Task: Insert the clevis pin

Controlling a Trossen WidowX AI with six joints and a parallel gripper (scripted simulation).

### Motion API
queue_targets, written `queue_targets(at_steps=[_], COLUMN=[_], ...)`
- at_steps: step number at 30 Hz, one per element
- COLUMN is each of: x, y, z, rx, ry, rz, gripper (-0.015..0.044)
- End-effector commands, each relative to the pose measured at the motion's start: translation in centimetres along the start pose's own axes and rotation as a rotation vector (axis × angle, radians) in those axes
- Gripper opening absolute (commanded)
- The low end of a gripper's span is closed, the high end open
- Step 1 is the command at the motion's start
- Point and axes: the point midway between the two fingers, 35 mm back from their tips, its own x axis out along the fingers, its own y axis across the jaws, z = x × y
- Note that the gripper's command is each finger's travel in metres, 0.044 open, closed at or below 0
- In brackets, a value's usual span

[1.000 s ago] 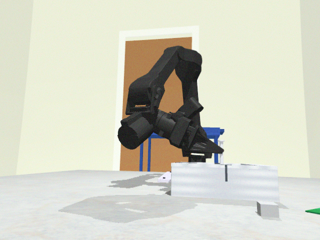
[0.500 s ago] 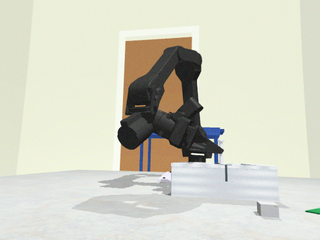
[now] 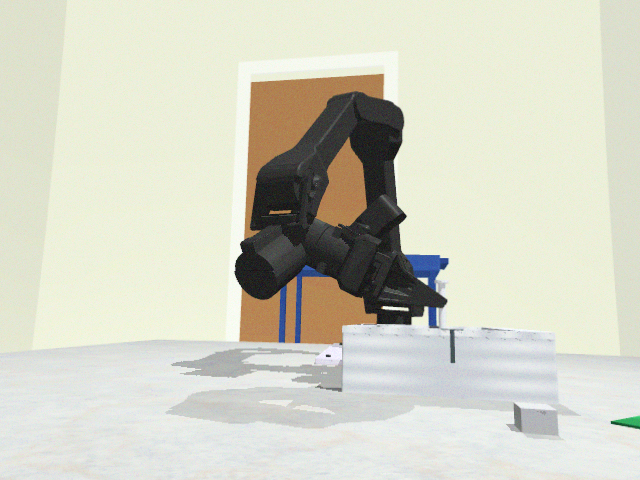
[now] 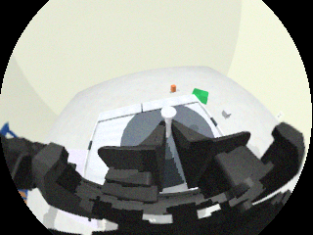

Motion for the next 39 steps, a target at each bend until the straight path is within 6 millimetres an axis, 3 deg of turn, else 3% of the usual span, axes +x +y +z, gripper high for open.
queue_targets(at_steps=[1, 39], x=[-0.01, 0.13], y=[0.04, 0.0], z=[-0.06, -0.04], rx=[-0.002, -0.021], ry=[0.003, 0.015], rz=[0.004, -0.004], gripper=[0.0, 0.0])
